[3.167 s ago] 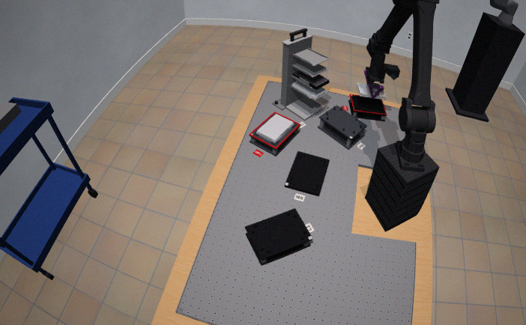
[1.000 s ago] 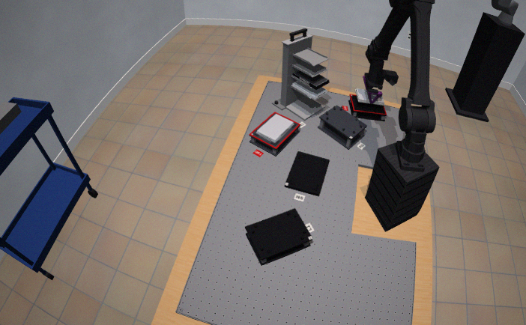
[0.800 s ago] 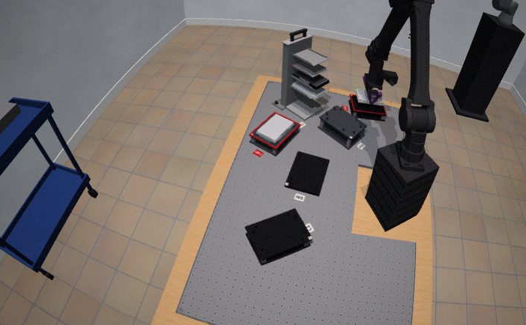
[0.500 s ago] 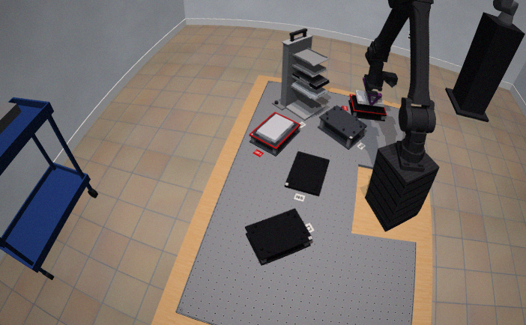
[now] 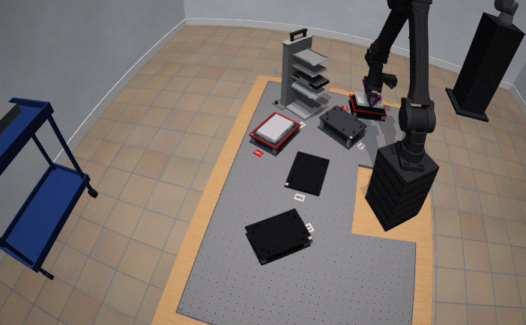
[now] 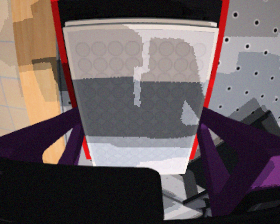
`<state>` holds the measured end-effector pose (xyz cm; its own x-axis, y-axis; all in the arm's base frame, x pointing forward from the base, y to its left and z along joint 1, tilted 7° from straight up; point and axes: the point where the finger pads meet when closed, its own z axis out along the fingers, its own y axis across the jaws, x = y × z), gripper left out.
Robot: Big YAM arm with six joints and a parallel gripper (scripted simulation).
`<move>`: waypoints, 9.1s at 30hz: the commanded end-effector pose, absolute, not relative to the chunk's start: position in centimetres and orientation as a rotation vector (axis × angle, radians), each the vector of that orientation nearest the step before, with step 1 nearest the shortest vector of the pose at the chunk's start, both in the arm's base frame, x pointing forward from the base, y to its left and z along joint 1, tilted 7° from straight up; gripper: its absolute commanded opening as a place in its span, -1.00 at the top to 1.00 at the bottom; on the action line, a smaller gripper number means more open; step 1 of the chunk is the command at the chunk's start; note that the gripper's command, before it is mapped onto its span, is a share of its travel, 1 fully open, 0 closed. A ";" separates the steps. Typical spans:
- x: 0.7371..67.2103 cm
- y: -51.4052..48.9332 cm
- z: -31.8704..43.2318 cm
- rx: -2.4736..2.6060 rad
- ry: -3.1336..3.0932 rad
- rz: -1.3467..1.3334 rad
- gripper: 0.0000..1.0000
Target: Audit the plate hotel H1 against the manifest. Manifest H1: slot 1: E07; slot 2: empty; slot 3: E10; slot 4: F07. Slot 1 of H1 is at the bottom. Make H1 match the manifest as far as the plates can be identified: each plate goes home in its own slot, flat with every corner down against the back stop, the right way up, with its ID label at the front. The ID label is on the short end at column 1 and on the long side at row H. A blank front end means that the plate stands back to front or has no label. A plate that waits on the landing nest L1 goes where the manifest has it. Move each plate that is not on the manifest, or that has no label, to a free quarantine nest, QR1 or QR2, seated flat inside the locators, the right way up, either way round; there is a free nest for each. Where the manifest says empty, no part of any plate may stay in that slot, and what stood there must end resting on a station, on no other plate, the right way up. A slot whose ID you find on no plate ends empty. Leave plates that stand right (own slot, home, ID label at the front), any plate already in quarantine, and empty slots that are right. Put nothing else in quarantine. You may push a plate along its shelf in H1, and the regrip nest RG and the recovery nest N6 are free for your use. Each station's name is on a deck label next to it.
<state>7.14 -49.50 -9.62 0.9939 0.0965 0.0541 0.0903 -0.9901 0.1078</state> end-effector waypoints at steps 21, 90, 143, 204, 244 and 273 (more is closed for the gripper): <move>7.9 -51.9 -10.1 2.984 0.137 0.089 -0.72; 6.7 -51.1 0.8 2.957 0.154 0.089 -1.00; 8.1 -45.7 9.2 2.863 0.439 0.023 -1.00; 18.3 -30.3 8.1 1.767 1.668 -0.279 -1.00; 17.6 -30.6 7.8 0.890 2.081 -0.422 -1.00; 18.3 -31.3 5.2 0.691 2.133 -0.436 -1.00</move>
